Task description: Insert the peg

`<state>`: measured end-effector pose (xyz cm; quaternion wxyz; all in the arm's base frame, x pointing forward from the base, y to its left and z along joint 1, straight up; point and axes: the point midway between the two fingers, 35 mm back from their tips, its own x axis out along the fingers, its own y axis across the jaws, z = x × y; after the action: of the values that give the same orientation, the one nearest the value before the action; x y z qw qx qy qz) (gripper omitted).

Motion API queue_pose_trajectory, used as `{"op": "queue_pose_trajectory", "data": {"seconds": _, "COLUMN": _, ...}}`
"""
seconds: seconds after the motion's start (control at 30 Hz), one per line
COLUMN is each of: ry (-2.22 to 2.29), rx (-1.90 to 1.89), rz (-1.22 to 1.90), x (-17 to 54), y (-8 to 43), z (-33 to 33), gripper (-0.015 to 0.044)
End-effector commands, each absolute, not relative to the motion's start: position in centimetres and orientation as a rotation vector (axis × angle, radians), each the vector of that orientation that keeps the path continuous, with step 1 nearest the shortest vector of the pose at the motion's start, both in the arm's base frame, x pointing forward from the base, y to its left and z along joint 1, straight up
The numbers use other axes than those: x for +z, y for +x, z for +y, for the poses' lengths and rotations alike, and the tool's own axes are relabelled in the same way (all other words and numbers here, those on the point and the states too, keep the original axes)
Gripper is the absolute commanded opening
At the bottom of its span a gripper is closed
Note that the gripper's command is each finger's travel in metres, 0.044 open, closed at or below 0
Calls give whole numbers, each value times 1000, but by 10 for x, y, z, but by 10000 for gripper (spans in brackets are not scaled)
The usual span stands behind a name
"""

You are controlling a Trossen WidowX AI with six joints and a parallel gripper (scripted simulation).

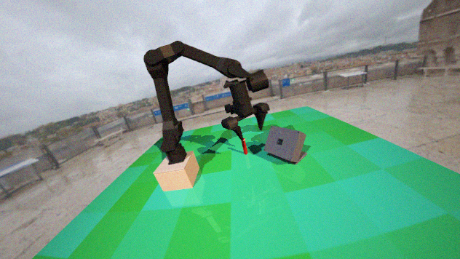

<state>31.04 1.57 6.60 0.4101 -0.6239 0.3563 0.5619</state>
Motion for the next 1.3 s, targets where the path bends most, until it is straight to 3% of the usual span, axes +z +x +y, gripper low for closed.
{"op": "queue_pose_trajectory", "data": {"seconds": 0.0, "ry": -1623, "rx": 1502, "rz": 858, "x": 60, "y": 305, "z": 31, "gripper": 440}}
{"op": "queue_pose_trajectory", "data": {"seconds": 0.53, "ry": -1793, "rx": 1760, "rz": 682, "x": 49, "y": 280, "z": 82, "gripper": 440}}
{"op": "queue_pose_trajectory", "data": {"seconds": 1.27, "ry": -1795, "rx": 1763, "rz": 680, "x": 24, "y": 282, "z": 84, "gripper": 440}}
